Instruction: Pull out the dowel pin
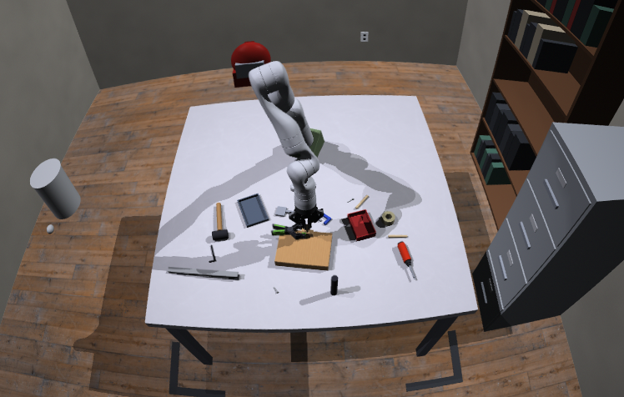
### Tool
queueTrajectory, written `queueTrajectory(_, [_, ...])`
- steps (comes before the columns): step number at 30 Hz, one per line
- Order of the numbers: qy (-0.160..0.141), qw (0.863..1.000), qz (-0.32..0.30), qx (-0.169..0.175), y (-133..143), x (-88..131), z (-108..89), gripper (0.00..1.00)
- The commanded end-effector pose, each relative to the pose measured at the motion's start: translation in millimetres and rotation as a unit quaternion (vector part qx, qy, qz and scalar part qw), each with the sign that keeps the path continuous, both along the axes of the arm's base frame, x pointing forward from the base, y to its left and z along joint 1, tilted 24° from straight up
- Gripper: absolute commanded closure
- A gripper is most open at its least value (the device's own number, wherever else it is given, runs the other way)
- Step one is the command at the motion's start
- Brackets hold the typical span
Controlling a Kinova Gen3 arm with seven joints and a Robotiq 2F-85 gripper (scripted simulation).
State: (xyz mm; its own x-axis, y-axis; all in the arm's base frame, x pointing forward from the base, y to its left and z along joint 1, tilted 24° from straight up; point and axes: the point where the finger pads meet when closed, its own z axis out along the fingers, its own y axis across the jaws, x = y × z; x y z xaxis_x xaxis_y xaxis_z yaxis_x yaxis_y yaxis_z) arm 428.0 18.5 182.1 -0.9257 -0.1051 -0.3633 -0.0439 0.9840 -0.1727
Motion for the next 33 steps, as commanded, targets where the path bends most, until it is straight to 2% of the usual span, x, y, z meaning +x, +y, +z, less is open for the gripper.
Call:
queueTrajectory(1, [-0.001,1.000,-0.001,0.001,0.2,0.2,0.6,0.90])
queueTrajectory(33, [-0.002,1.000,-0.007,0.003,0.2,0.2,0.6,0.90])
